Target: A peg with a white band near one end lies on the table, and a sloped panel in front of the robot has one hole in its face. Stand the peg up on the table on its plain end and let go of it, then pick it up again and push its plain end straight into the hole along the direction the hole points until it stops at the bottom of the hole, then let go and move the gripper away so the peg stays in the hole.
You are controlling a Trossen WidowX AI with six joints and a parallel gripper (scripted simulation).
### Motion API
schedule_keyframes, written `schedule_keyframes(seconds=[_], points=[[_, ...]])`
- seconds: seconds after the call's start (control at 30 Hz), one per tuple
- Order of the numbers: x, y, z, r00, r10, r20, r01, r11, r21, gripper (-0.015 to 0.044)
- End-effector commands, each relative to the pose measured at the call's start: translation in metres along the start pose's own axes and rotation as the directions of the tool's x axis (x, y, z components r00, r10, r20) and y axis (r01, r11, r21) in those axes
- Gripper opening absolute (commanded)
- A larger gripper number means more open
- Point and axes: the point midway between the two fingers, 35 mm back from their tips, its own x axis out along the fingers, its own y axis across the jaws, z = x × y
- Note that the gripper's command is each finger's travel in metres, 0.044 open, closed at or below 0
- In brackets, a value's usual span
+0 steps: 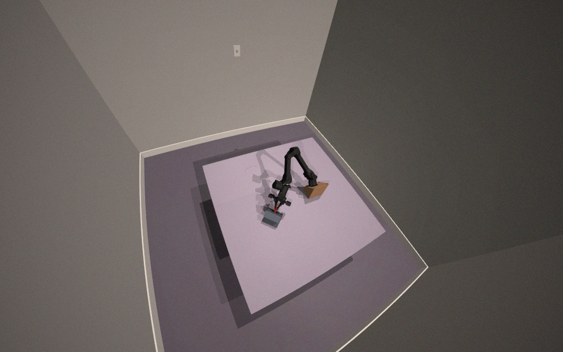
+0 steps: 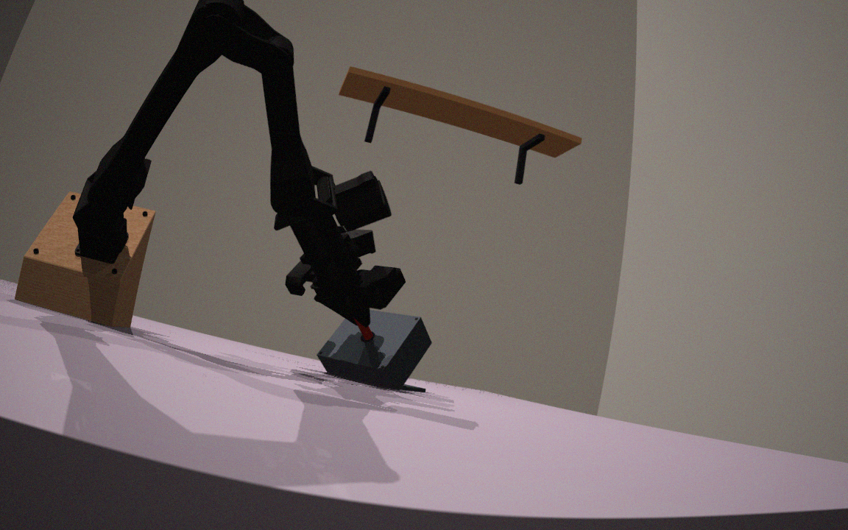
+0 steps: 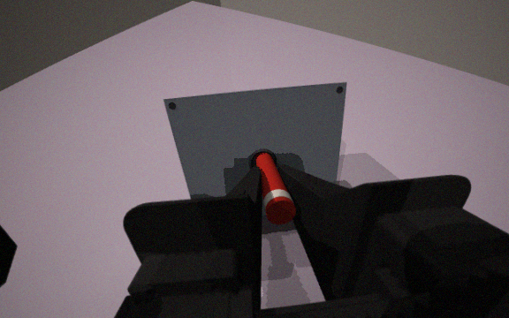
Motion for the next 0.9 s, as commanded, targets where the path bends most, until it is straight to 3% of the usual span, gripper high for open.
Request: schedule_keyframes(seconds=[0.0,0.8,0.87], points=[[0.0048,0.0006,0.0000,1.000,0.003,0.000,-0.003,1.000,-0.005,0.0000],[0.0070,0.0002,0.0000,1.000,-0.002,0.001,0.002,1.000,0.001,0.0000],[0.0070,0.0002,0.0000,1.000,-0.002,0.001,0.002,1.000,0.001,0.0053]])
